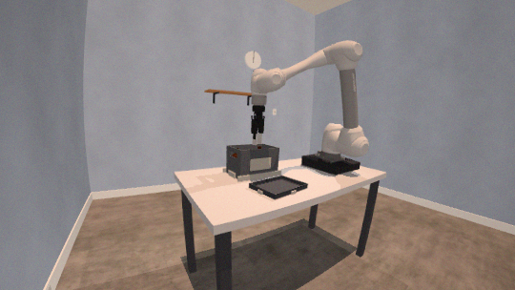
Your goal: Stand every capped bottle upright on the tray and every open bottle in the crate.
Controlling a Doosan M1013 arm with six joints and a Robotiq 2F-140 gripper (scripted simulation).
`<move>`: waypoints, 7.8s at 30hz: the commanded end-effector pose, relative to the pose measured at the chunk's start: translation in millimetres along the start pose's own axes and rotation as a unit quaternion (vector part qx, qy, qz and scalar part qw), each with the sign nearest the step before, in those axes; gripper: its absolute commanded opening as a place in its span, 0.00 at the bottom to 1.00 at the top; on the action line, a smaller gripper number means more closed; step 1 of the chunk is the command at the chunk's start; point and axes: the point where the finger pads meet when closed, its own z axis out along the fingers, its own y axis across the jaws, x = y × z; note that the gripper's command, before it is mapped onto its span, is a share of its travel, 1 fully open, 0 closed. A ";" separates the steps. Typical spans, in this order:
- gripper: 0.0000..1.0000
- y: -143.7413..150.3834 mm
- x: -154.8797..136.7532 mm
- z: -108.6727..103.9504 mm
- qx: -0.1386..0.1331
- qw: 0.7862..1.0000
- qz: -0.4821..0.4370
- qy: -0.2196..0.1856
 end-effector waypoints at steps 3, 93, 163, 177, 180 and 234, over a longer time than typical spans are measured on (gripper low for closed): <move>0.38 -0.1 0.0 -0.1 0.000 1.000 -0.018 0.000; 0.38 -0.9 -0.3 54.5 -0.001 0.990 -0.142 0.001; 0.00 -0.8 -0.3 64.0 -0.001 0.990 -0.142 0.001; 0.00 -0.8 -0.3 64.0 -0.001 0.990 -0.142 0.001; 0.00 -0.8 -0.3 64.0 -0.001 0.990 -0.142 0.001; 0.00 -1.1 -0.5 -65.9 -0.001 0.990 -0.142 0.001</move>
